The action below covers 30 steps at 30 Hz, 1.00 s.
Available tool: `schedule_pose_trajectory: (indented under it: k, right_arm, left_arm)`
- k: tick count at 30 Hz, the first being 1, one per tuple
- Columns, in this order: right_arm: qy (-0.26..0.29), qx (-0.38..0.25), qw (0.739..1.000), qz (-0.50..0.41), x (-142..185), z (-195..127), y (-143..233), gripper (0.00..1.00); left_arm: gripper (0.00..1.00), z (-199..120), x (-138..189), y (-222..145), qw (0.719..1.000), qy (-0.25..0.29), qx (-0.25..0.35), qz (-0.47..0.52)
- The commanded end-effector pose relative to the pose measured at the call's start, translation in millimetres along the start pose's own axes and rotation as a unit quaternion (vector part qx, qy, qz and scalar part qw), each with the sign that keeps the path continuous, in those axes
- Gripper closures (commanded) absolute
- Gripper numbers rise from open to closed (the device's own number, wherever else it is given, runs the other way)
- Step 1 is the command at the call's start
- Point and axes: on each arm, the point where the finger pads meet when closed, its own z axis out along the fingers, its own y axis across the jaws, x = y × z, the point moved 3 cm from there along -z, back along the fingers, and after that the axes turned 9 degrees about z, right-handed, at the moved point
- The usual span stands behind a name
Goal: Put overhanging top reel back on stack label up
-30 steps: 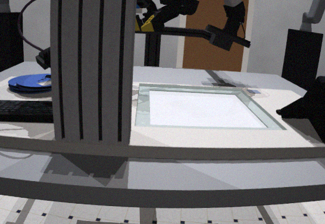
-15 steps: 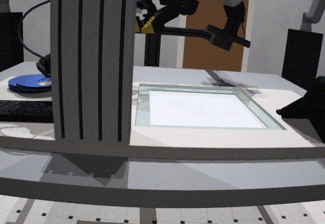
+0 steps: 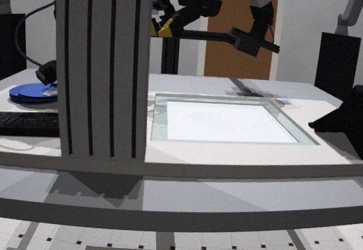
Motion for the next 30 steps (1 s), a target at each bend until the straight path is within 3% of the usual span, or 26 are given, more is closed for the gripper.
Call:
schedule_pose_trajectory:
  k: [1,18,30]
  right_arm:
    - [-0.022,-0.025,0.999,0.013,-17,-15,-6,1.0]
    - [-0.022,-0.024,0.999,0.014,-22,-2,-37,1.0]
    - [-0.022,-0.022,0.999,0.013,-24,7,-56,1.0]
  left_arm:
    - [0.0,4,-9,-2,1.0,-0.009,-0.002,-0.004]
    - [0.0,4,-9,-2,1.0,-0.009,-0.002,-0.004]
    - [0.0,3,-19,-17,0.997,-0.041,0.055,0.03]
